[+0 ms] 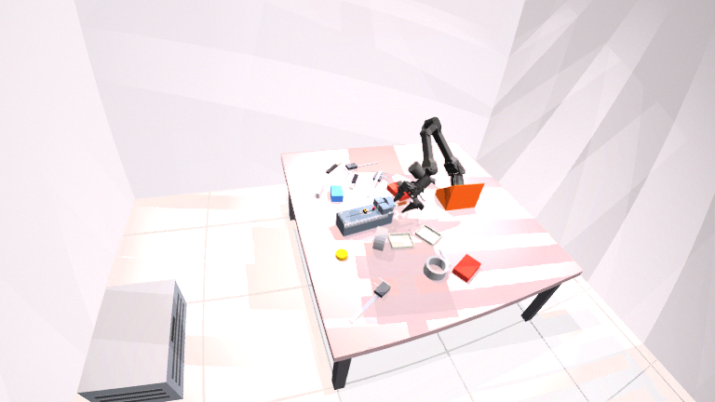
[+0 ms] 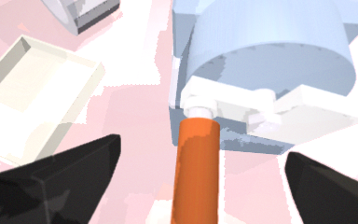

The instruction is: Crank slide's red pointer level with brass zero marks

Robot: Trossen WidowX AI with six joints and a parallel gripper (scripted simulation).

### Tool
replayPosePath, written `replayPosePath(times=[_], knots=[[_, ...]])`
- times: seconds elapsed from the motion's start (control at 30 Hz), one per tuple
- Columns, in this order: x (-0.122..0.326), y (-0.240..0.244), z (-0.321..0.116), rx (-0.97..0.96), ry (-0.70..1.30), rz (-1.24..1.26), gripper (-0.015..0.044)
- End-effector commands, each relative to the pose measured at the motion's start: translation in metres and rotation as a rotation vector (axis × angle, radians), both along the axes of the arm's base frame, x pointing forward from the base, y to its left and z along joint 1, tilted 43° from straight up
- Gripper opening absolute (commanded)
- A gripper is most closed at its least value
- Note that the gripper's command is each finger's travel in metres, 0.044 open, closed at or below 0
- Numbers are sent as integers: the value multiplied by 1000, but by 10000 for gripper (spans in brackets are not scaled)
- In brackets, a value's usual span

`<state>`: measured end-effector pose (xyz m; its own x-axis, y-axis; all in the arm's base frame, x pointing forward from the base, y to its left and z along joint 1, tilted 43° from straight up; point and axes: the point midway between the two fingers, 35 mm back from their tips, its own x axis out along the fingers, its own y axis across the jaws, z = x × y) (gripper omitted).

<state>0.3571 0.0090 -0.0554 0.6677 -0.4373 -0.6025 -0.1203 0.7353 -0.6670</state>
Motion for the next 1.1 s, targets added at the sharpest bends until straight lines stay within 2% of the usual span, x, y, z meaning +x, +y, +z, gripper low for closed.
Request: replayPosePath(times=[0.0,0.37,0.47,1.07], knots=[[-3,-1,-4,-3,15,4,309],[-3,-1,-4,-3,15,4,20],[-3,-1,-4,-3,15,4,0],[-2,-4,-12,-3,15,4,0]])
